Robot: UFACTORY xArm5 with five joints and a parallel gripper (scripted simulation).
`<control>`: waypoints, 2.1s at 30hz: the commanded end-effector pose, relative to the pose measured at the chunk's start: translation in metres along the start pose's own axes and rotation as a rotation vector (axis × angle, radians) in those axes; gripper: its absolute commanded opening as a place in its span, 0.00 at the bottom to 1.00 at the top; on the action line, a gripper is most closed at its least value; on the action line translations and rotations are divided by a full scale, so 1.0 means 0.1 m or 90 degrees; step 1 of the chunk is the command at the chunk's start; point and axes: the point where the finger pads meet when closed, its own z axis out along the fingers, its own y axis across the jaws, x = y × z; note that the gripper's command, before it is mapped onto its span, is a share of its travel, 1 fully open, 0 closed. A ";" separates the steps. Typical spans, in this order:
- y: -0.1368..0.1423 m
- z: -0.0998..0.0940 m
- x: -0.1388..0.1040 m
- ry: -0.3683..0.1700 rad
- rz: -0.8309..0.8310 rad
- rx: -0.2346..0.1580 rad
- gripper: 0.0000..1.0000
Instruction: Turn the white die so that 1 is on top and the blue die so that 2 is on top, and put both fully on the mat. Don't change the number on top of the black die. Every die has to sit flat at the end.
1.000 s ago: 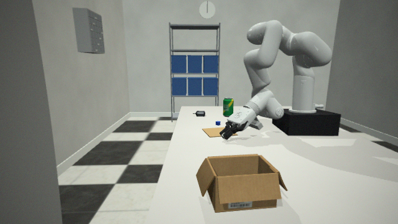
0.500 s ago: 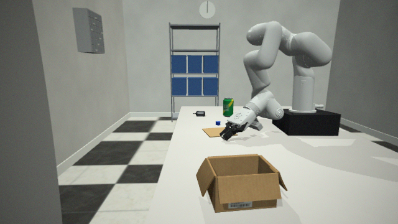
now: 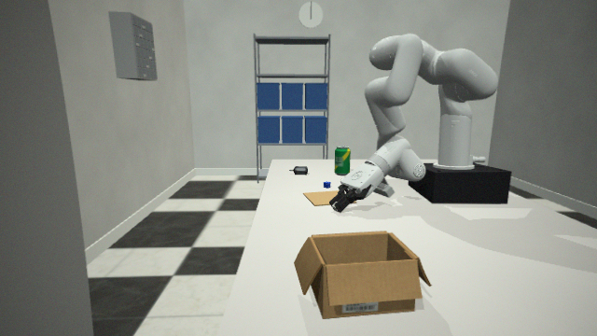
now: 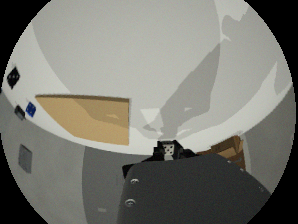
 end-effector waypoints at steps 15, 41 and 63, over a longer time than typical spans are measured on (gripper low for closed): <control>0.00 0.00 -0.01 -0.001 0.000 0.000 0.15; 0.00 0.00 -0.01 -0.001 0.000 0.000 0.32; 0.00 0.00 -0.01 -0.001 0.000 0.000 0.36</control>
